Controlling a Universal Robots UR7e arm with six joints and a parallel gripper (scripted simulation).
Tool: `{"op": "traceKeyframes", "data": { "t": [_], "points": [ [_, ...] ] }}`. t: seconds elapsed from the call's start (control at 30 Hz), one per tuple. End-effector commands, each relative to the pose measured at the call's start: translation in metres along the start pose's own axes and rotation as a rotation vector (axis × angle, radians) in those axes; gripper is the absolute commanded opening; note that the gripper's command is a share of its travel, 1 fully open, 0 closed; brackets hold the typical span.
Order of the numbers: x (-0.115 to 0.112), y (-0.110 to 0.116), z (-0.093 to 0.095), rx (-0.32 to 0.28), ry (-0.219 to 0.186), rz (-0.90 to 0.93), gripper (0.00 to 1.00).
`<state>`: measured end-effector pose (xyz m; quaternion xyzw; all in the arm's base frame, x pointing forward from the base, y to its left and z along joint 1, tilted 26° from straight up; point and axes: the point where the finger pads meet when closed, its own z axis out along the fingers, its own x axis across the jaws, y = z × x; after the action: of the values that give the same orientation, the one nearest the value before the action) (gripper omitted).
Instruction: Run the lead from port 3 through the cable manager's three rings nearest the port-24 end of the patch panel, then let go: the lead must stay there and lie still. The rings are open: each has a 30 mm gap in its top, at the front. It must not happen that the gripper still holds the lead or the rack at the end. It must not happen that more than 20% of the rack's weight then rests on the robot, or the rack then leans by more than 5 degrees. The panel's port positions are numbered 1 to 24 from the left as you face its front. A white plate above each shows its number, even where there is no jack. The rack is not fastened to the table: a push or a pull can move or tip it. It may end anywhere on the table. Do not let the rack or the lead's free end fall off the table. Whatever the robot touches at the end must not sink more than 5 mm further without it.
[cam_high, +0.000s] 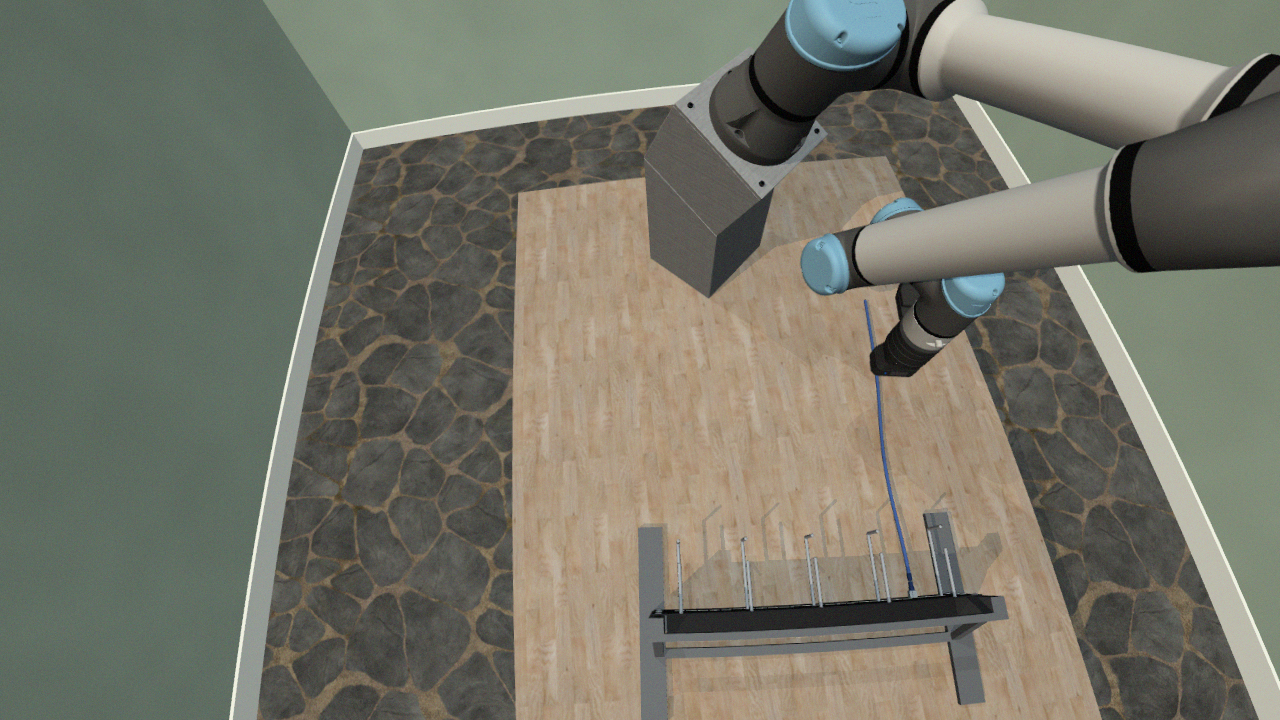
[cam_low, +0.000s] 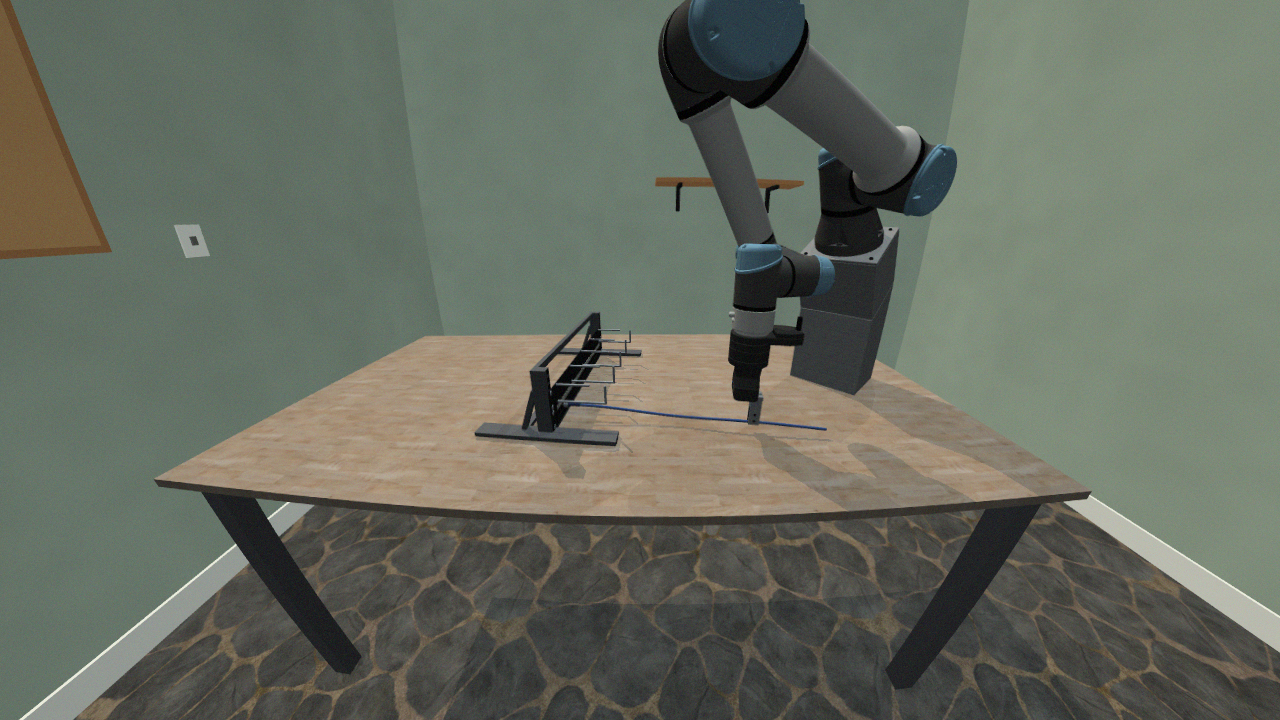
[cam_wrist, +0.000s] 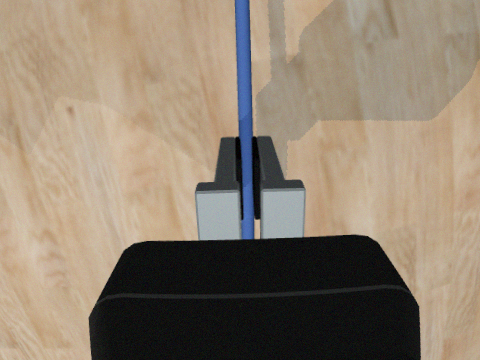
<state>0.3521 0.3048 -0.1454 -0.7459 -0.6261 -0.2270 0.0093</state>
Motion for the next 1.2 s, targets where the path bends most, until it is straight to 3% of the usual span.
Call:
{"op": "traceKeyframes", "data": {
  "t": [0.0, 1.17],
  "points": [
    [0.000, 0.000, -0.009, -0.001, 0.000, 0.001, 0.00],
    [-0.001, 0.002, -0.021, -0.003, 0.001, -0.003, 0.00]
  ]
}}
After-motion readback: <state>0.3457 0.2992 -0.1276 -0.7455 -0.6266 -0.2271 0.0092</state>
